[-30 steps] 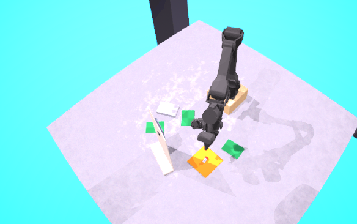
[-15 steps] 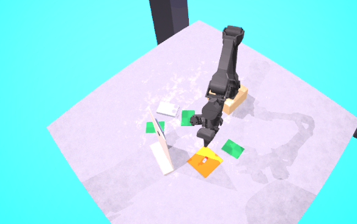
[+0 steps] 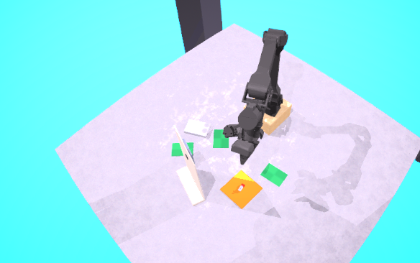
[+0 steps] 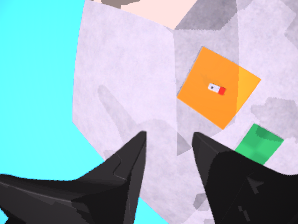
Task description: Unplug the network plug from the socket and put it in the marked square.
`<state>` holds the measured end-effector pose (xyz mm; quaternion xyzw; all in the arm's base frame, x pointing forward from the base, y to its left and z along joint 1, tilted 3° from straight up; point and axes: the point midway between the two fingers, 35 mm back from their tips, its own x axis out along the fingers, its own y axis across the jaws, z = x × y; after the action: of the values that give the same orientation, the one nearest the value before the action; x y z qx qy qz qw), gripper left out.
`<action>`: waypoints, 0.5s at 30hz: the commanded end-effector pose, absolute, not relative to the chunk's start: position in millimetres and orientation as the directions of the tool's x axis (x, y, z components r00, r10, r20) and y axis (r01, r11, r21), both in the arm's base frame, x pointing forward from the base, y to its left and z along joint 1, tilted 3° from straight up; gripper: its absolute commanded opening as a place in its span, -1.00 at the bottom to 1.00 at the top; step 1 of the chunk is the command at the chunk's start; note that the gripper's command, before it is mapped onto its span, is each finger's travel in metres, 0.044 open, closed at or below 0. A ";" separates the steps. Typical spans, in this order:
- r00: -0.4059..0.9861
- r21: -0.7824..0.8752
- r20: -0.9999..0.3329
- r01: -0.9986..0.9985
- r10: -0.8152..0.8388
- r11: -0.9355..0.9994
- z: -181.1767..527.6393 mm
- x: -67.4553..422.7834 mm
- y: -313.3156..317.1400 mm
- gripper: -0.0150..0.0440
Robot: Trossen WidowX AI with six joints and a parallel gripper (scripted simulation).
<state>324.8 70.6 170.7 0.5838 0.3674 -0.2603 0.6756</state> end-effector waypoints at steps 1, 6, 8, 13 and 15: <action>0.597 0.600 -0.798 0.780 0.075 0.178 185.5 321.9 70.5 0.04; 0.597 0.600 -0.799 0.780 0.075 0.177 190.8 320.3 70.4 0.22; 0.597 0.600 -0.799 0.780 0.075 0.177 190.8 320.3 70.4 0.39; 0.597 0.600 -0.799 0.780 0.075 0.177 190.8 320.3 70.4 0.84; 0.597 0.600 -0.799 0.780 0.075 0.177 190.8 320.3 70.4 1.00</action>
<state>320.7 70.8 190.6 0.5852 0.3659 -0.2592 0.6756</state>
